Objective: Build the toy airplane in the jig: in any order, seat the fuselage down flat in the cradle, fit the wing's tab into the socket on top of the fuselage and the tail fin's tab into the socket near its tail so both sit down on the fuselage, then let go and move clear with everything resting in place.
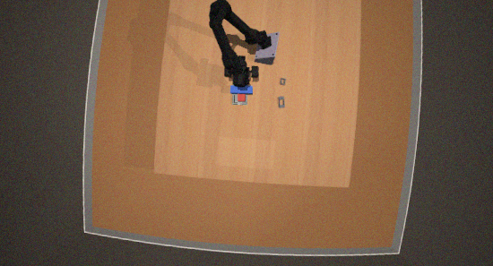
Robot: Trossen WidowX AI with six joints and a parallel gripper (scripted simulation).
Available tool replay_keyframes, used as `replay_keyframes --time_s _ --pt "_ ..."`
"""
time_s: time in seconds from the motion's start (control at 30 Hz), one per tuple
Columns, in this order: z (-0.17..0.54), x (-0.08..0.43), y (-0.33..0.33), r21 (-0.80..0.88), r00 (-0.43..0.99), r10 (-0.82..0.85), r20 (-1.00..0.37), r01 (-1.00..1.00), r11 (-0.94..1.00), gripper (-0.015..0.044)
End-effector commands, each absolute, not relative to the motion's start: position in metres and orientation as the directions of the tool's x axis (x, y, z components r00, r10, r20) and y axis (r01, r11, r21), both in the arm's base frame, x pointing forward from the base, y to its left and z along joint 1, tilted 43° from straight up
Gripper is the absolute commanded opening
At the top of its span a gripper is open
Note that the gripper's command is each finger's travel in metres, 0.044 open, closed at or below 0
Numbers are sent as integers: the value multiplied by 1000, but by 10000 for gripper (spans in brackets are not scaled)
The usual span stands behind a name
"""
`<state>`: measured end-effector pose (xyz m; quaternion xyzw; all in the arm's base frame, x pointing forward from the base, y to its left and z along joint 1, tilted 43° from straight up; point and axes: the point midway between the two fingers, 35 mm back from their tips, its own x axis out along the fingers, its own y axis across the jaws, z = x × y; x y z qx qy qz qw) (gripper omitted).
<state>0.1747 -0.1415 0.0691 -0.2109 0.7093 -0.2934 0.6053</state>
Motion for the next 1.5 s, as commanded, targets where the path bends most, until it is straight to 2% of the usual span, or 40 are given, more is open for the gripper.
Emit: replay_keyframes --time_s 0.0,0.2,0.23,0.37,0.7,0.97,1.2,1.47 --pt "67 173 -144 -675 -179 -659 -731 50 736 65" --pt "68 174 -142 -672 -179 -654 -735 56 739 31" --pt "68 174 -142 -672 -179 -654 -735 56 739 5" --pt "68 174 -142 -672 -179 -654 -735 56 739 0" --pt "68 174 -142 -672 -179 -654 -735 56 739 260" --pt "70 175 -141 -671 -179 -654 -735 56 739 260" --pt "132 191 -83 -672 -180 -655 -734 50 739 260" --pt "133 194 -82 -673 -180 -656 -733 50 738 260"
